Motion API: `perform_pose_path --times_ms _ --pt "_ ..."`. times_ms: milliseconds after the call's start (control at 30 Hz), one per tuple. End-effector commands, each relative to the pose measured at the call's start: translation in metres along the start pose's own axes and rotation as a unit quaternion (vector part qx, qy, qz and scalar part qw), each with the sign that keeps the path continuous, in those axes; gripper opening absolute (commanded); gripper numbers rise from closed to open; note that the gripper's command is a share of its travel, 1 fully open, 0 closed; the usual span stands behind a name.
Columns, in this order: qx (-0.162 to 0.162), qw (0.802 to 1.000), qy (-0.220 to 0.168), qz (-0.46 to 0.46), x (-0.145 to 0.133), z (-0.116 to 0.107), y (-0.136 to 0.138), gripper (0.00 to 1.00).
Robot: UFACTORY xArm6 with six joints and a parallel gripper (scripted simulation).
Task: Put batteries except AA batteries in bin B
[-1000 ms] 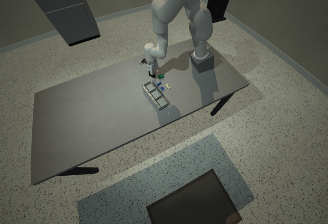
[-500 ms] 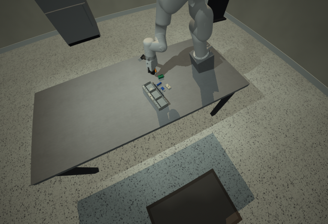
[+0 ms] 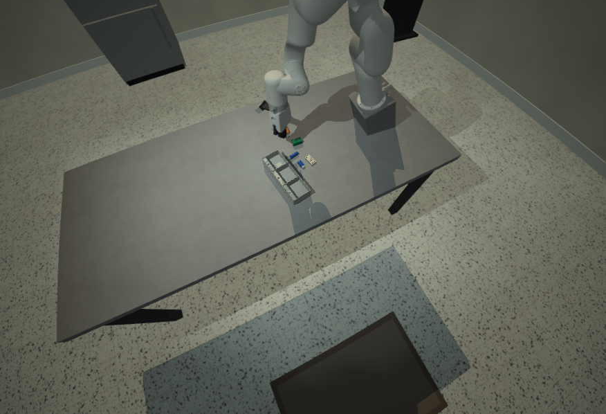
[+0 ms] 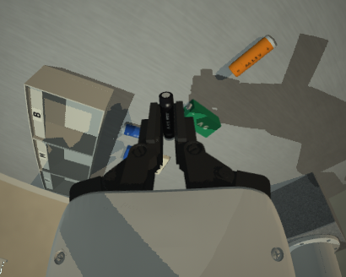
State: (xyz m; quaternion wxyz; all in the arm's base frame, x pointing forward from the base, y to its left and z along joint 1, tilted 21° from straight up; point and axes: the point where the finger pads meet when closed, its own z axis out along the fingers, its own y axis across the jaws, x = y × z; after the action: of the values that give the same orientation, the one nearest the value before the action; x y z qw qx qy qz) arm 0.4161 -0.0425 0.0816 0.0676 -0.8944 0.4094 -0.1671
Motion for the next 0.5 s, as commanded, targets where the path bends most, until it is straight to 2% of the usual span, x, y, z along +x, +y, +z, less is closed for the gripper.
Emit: perform_pose_path --times_ms 0,133,233,300,467 --pt "0.001 1.0 0.002 0.0 -0.003 -0.001 -0.018 0.0" --pt "0.001 1.0 0.002 0.0 -0.007 -0.001 -0.036 0.0" --pt "0.001 0.997 0.001 0.075 -0.011 -0.001 -0.053 0.0" --pt "0.001 0.997 0.001 0.075 -0.011 -0.001 -0.053 0.0" --pt "0.006 0.987 -0.003 0.163 -0.018 -0.001 -0.082 0.0"
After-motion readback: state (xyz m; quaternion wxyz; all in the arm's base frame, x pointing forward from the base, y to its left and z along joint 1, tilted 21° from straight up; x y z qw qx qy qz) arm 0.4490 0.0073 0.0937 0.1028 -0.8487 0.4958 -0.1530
